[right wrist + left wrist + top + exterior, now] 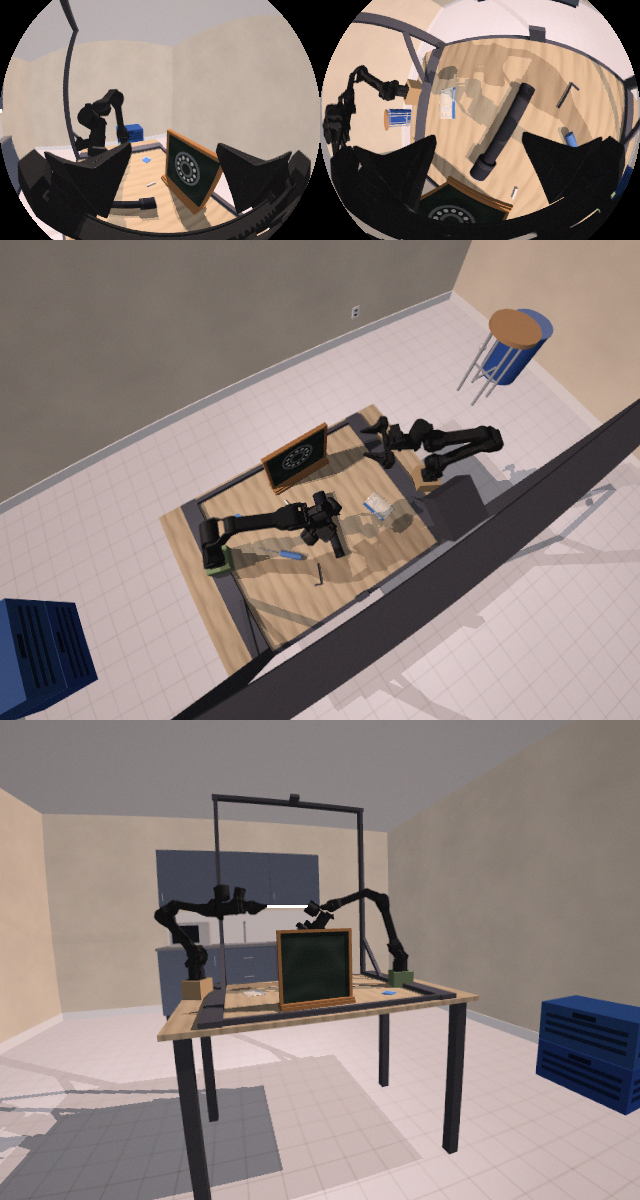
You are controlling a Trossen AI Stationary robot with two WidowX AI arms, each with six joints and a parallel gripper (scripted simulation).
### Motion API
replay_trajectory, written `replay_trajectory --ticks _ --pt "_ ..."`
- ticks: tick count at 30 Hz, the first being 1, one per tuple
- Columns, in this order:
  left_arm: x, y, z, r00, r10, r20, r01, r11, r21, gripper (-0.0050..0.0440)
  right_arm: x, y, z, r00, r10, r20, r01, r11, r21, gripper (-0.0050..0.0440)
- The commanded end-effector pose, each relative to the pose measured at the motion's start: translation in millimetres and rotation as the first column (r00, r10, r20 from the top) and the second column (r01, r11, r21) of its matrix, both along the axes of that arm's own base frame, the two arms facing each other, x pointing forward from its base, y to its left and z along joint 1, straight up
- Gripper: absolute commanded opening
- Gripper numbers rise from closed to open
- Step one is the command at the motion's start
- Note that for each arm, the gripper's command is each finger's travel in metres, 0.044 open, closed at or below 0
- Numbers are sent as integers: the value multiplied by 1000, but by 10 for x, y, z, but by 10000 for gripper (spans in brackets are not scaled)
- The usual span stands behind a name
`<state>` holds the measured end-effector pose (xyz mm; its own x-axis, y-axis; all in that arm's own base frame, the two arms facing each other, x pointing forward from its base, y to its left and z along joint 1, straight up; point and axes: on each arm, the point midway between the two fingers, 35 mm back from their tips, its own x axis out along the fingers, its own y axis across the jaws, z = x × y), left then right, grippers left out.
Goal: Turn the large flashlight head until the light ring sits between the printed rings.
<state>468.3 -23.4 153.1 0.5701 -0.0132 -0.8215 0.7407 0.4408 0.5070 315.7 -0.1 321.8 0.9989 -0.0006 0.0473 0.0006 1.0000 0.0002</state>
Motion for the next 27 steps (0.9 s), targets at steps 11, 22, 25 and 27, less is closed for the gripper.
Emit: replay_trajectory --ticks 11,22,25,27 --pt "-365 90 844 904 303 302 -204 926 -318 440 -13 0 86 1000 -1 20 1 1000 -1 440" --pt "-778 154 1314 756 509 412 -202 779 -593 440 -13 1 89 1000 0 21 0 1000 -1 440" --pt "-936 174 1437 704 570 424 -171 715 -677 440 -13 1 91 1000 0 22 0 1000 -1 440" --pt "-1048 186 1519 669 607 428 -140 669 -730 440 -13 1 92 1000 0 22 0 1000 -1 440"
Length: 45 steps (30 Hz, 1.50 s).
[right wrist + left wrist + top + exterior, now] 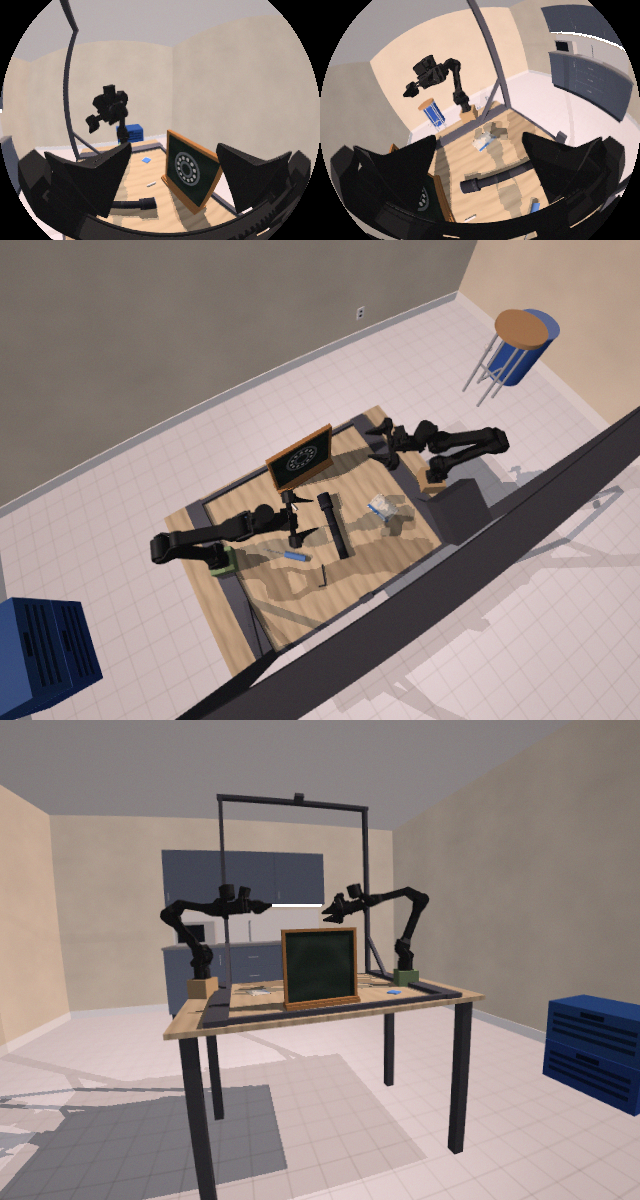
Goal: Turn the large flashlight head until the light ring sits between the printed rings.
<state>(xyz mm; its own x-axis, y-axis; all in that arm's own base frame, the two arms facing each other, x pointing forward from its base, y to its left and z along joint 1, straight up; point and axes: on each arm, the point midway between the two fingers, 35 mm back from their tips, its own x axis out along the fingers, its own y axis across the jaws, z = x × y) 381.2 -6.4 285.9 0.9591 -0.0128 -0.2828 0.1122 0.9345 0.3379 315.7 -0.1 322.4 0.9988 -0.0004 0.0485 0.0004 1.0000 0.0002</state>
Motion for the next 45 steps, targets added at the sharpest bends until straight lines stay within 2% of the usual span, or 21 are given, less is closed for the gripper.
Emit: replay_trajectory --ticks 1,6,8,14,22,45 --pt "-235 22 230 991 33 128 -18 993 -118 440 -14 1 86 1000 0 21 0 1000 -1 440" --pt "-537 49 392 961 83 264 -7 961 -276 440 -14 1 89 1000 0 22 0 1000 -1 440" --pt "-537 49 392 961 83 264 -7 961 -276 440 -14 1 89 1000 0 22 0 1000 -1 440" --pt "-711 63 484 933 112 343 24 929 -369 440 -14 2 91 1000 0 23 0 1000 -2 440" --pt "-677 57 418 942 106 320 15 935 -354 440 -14 2 92 1000 1 23 -1 1000 -2 440" --pt "-668 53 437 940 105 323 17 935 -355 440 -14 3 93 1000 1 24 -1 1000 -2 440"
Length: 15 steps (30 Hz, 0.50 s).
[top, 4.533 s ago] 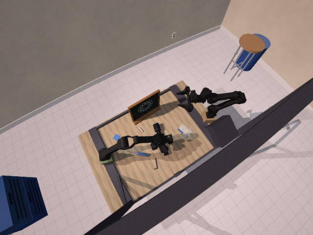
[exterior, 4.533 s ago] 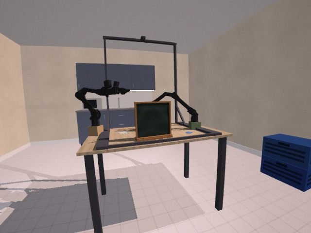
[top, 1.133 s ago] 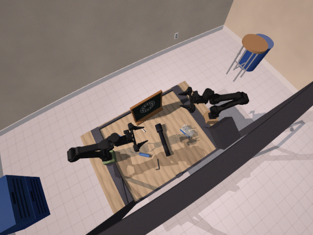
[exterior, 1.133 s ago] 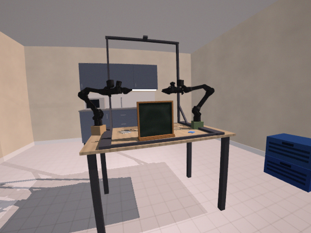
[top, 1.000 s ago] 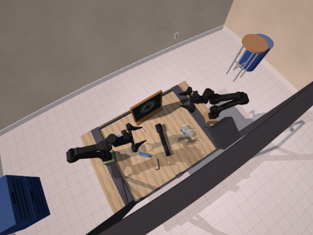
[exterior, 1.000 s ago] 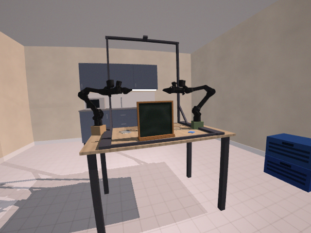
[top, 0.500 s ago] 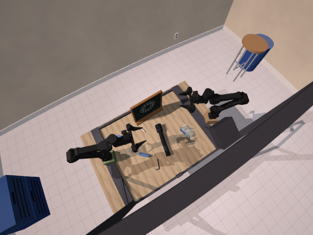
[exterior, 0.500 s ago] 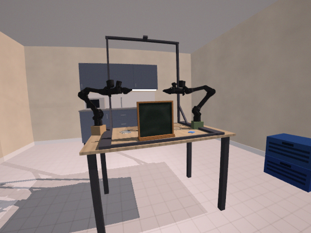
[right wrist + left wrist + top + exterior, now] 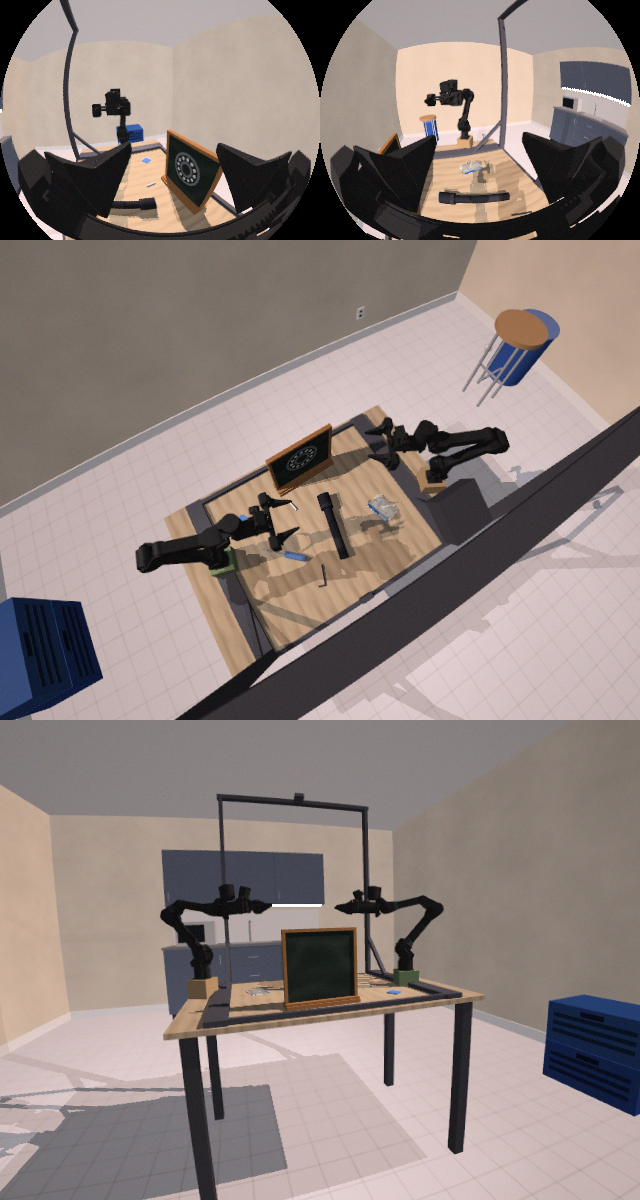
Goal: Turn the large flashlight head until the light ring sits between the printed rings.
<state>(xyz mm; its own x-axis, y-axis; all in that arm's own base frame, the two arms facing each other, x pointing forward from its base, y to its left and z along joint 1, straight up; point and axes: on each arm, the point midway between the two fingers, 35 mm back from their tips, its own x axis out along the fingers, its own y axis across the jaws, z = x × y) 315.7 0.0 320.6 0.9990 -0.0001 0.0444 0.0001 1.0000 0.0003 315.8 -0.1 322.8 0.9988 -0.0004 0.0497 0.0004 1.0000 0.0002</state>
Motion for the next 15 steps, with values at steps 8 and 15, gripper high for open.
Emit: replay_trajectory --ticks 8,15 --pt "-14 -11 107 1000 -7 26 7 1000 1 440 -14 4 89 1000 2 22 -2 1000 -2 440" --pt "-14 -11 114 1000 -7 28 7 1000 1 440 -14 4 88 1000 2 22 -2 1000 -2 440"
